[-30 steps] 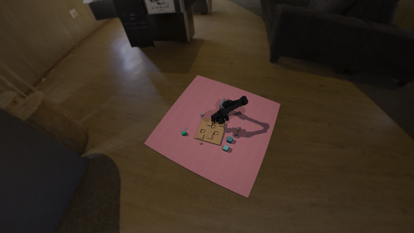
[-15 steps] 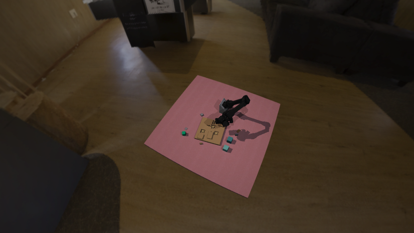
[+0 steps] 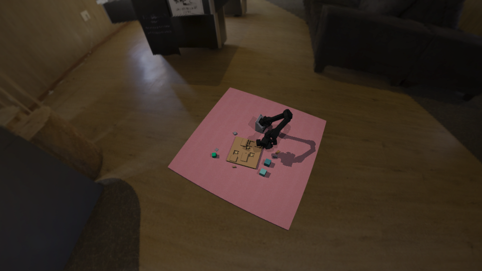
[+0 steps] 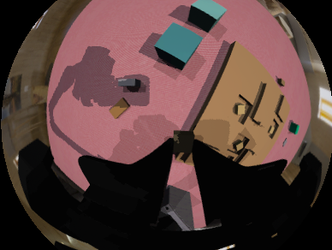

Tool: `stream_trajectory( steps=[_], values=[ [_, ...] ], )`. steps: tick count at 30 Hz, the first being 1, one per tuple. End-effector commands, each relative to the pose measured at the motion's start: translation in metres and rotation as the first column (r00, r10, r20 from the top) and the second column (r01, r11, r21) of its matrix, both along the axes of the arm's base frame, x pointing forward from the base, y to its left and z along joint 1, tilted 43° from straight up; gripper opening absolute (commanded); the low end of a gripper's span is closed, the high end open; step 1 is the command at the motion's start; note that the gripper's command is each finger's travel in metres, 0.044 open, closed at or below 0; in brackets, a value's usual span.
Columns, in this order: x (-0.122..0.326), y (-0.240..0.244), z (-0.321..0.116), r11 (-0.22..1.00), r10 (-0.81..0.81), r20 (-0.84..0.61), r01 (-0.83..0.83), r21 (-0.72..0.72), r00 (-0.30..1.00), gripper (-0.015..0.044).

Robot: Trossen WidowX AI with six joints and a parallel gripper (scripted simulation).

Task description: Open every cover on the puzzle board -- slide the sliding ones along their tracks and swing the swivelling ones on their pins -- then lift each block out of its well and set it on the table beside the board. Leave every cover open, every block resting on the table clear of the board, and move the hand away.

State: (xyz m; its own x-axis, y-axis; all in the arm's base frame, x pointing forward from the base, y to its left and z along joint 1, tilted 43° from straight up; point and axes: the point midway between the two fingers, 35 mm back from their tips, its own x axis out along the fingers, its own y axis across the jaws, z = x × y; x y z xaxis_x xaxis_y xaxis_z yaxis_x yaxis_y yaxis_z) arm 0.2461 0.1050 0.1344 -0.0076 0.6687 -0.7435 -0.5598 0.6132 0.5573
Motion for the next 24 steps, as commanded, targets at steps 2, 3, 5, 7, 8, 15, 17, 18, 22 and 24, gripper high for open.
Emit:
stream_trajectory(
  steps=[2,3,5,7,8,15,17,18,22,24],
  values=[
    [-0.005,0.013,0.012,1.000,0.003,-0.004,-0.003,0.013,1.000,0.0080],
    [-0.006,0.015,0.015,1.000,0.003,-0.004,-0.003,0.015,1.000,0.0080],
    [-0.009,0.021,0.020,1.000,0.005,-0.005,-0.005,0.020,1.000,0.0080],
    [-0.010,0.024,0.023,1.000,0.006,-0.006,-0.006,0.024,1.000,0.0080],
    [-0.011,0.025,0.024,1.000,0.006,-0.006,-0.006,0.024,1.000,0.0080],
    [-0.009,0.030,0.017,1.000,0.007,-0.006,-0.006,0.022,1.000,0.0080],
    [-0.008,0.032,0.014,1.000,0.007,-0.006,-0.007,0.021,1.000,0.0080],
    [-0.008,0.033,0.013,1.000,0.007,-0.006,-0.007,0.021,1.000,0.0080],
    [-0.007,0.038,0.008,1.000,0.007,-0.005,-0.007,0.019,1.000,0.0080],
    [-0.007,0.040,0.006,1.000,0.007,-0.005,-0.007,0.019,1.000,0.0080]
  ],
)
